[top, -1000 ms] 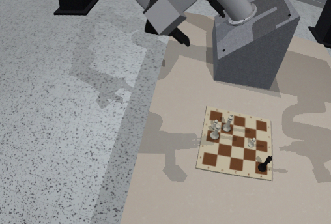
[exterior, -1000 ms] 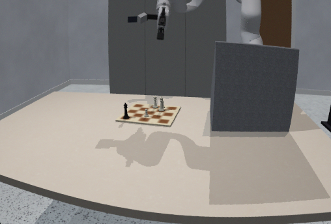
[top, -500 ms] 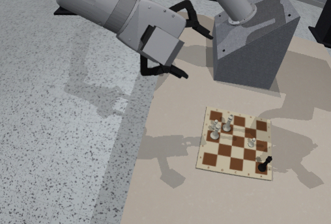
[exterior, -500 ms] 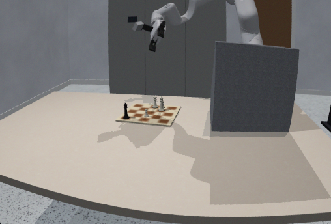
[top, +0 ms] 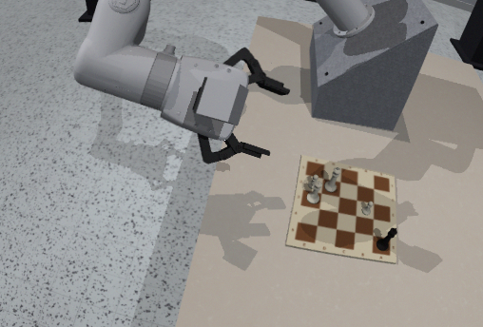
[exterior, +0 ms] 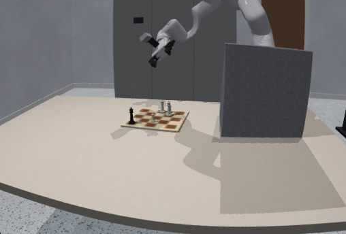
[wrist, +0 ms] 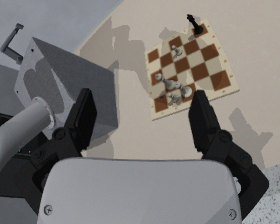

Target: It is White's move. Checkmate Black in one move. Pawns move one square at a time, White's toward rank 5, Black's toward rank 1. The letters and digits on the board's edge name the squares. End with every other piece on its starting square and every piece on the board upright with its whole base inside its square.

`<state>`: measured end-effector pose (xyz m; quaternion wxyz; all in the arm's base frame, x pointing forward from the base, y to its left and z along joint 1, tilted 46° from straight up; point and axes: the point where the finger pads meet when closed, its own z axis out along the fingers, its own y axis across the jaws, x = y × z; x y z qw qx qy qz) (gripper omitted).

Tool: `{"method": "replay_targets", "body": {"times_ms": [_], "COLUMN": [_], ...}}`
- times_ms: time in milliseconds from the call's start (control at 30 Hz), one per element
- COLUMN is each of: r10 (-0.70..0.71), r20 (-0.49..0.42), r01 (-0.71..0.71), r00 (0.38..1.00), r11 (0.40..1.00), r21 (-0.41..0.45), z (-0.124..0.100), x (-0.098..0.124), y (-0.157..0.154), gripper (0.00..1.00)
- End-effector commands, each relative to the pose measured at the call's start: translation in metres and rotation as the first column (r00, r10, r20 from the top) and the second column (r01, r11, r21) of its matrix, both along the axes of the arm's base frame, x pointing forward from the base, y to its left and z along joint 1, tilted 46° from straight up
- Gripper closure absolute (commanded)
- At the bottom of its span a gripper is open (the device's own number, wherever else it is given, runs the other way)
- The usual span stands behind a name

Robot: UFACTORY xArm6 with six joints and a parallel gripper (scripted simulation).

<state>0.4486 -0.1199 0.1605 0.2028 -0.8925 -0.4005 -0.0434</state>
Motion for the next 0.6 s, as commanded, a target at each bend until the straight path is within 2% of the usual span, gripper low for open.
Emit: {"method": "replay_targets", "body": {"times_ms": [0,100,167,267,333,433,567], "r10": [0.102,0.132,0.184,0.207,0.245,0.245,0.298], "r20": [0.07,0.101,0.166,0.199,0.264,0.264,0.383], "r01": [-0.107,-0.142,-0.207,-0.238,-0.294,-0.294,-0.387], "r00": [0.992,0.986,0.969,0.958,0.933,0.933,0.874], "r11": [0.991,0.985,0.969,0.96,0.941,0.941,0.905], "r21": [0.08,0.1,0.134,0.147,0.166,0.166,0.178], "z": [-0.013,-0.018,-0.028,-0.033,-0.042,-0.042,-0.057], "x": [0.005,0.006,0.008,0.008,0.009,0.009,0.008], "y": [-0.019,-0.027,-0.041,-0.047,-0.06,-0.06,-0.083], "gripper": [0.0,0.0,0.0,0.0,0.0,0.0,0.0]}}
